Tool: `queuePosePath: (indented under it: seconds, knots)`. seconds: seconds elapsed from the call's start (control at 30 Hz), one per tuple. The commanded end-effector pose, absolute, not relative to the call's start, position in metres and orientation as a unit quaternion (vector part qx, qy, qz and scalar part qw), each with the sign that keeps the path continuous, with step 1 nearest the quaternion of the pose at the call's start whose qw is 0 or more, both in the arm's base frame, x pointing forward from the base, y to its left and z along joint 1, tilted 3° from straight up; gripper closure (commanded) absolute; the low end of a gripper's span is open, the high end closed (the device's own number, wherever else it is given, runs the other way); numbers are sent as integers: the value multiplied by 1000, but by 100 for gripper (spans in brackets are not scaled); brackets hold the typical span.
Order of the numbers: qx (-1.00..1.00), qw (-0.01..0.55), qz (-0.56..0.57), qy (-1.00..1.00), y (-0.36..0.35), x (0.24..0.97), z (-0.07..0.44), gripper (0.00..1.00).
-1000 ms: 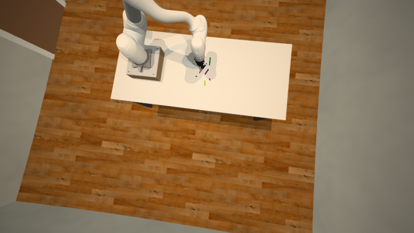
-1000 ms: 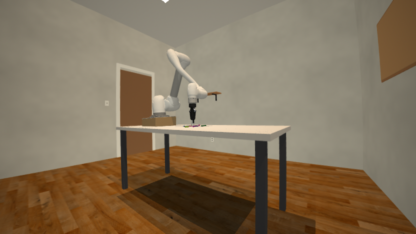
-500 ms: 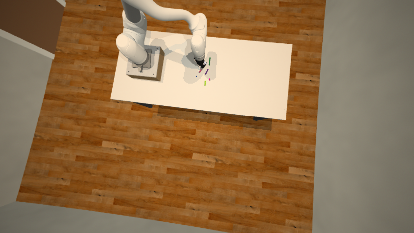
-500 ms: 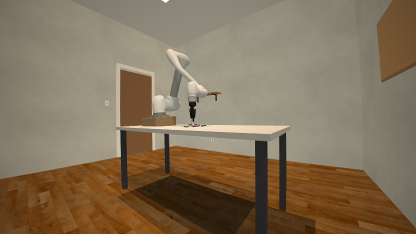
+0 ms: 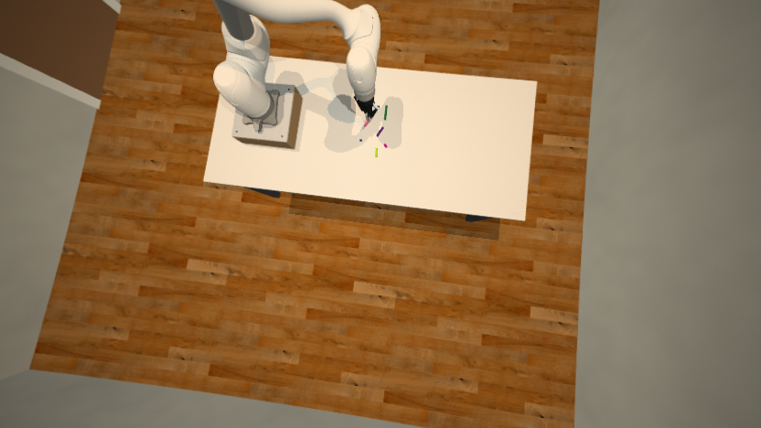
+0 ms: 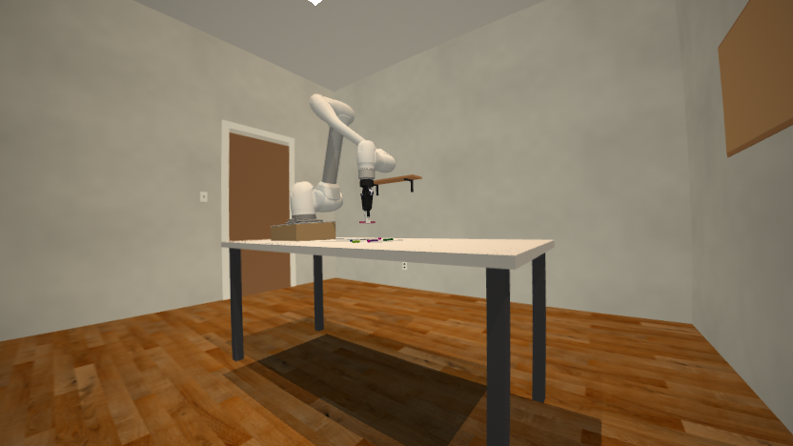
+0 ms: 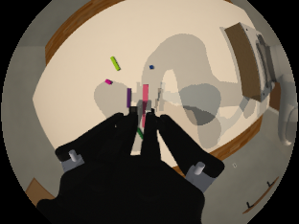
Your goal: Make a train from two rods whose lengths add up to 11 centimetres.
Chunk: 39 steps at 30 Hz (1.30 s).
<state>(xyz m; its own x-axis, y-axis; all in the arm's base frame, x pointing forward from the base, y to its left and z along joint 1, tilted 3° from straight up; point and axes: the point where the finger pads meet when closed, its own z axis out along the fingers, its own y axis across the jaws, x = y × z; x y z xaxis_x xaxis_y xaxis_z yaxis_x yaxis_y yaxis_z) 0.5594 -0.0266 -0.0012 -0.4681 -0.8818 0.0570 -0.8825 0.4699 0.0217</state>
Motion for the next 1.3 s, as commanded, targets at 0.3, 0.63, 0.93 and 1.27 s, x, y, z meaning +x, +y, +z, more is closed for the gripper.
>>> queuePosePath:
  seconds: [0.3,0.63,0.93,1.27]
  knots:
    - [536,30,5,-843,-18,558,1,97]
    - [706,30,-2,-707,52,541,0,97]
    - [765,30,-5,-643,79,531,-1,97]
    - [765,30,-5,-643,79,531,-2,97]
